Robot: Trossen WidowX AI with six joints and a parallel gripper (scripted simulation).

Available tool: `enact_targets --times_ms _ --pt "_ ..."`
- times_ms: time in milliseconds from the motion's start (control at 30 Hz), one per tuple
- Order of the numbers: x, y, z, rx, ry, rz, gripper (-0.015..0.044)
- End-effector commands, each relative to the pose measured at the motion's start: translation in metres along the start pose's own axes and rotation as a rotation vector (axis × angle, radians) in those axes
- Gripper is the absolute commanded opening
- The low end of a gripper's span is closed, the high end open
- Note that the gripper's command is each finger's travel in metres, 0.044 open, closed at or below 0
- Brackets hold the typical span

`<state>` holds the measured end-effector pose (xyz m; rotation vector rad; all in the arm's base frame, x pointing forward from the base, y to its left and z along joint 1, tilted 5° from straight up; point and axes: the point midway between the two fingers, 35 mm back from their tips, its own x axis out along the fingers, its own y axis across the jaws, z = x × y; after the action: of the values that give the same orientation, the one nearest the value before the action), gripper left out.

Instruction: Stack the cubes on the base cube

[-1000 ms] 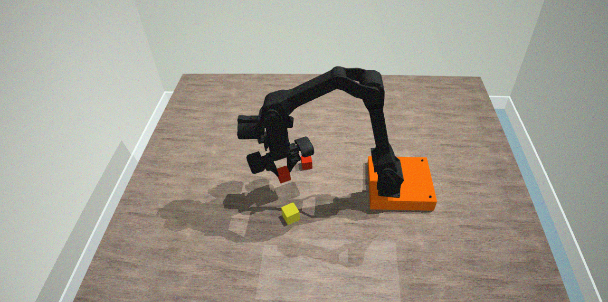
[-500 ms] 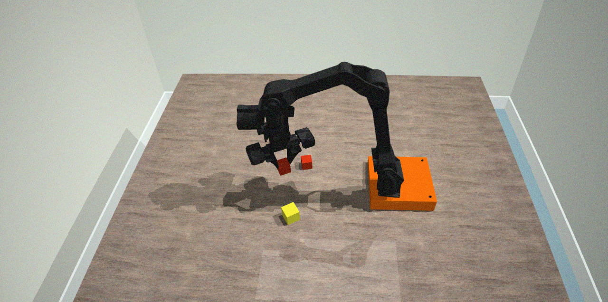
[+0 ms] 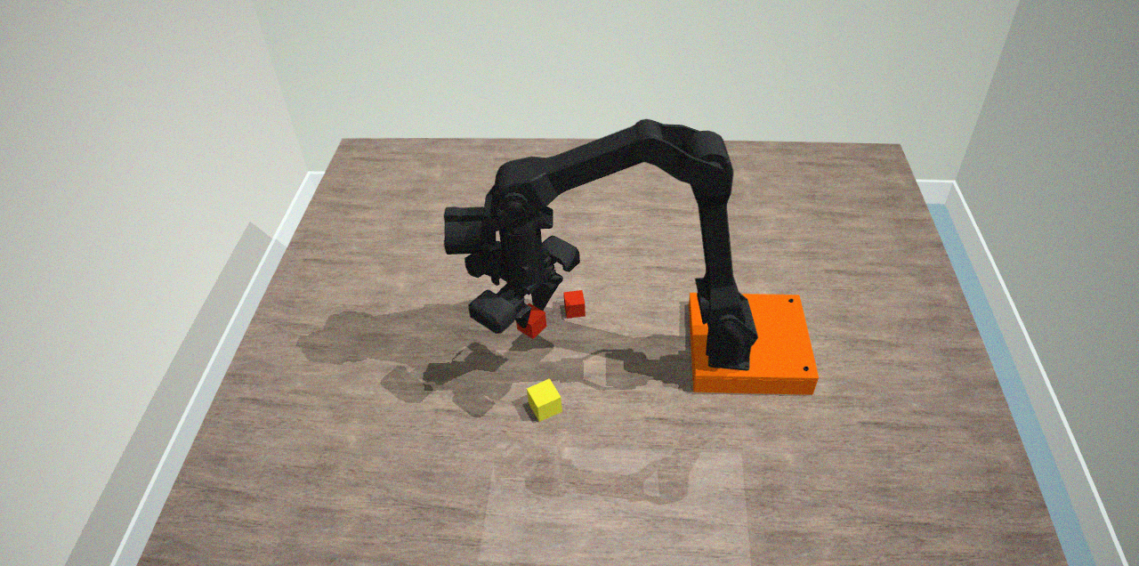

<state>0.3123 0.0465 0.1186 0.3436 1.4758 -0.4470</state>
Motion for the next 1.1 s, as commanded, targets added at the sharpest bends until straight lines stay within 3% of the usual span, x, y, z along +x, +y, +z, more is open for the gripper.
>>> enact_targets --times_ms 0,1067 --pt "0.003 0.003 -0.006 -0.161 0.003 0.004 0.0105" --pt "0.022 0.026 -0.041 -1.405 0.002 0.009 0.0105"
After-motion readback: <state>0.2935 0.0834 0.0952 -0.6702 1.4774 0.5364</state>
